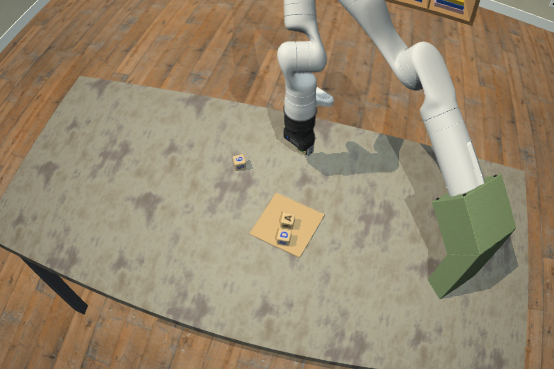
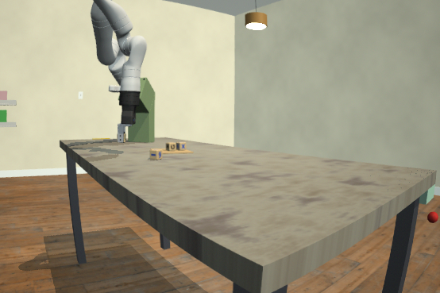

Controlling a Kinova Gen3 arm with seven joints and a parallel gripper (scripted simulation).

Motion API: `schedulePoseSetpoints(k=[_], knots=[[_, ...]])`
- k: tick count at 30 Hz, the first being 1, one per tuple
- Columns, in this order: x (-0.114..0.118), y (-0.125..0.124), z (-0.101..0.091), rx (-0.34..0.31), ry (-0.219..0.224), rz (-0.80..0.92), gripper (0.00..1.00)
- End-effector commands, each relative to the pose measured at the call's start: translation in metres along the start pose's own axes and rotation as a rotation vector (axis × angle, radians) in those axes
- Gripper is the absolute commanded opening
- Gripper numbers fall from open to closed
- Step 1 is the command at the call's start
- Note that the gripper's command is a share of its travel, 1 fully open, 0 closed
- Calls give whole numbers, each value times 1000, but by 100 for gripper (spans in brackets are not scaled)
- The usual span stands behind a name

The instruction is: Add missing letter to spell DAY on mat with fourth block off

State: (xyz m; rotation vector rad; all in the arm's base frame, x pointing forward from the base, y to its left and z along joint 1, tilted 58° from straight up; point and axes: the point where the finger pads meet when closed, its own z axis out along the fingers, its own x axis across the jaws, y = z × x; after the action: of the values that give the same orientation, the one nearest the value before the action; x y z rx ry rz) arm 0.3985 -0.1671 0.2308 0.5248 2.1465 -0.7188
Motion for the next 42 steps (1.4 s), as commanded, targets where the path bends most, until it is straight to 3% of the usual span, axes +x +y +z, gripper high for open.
schedulePoseSetpoints(k=[1, 19, 42], knots=[[-4, 9, -12, -30, -9, 4, 57], [-3, 8, -51, -30, -9, 4, 57], [-3, 9, -57, -30, -9, 1, 57]])
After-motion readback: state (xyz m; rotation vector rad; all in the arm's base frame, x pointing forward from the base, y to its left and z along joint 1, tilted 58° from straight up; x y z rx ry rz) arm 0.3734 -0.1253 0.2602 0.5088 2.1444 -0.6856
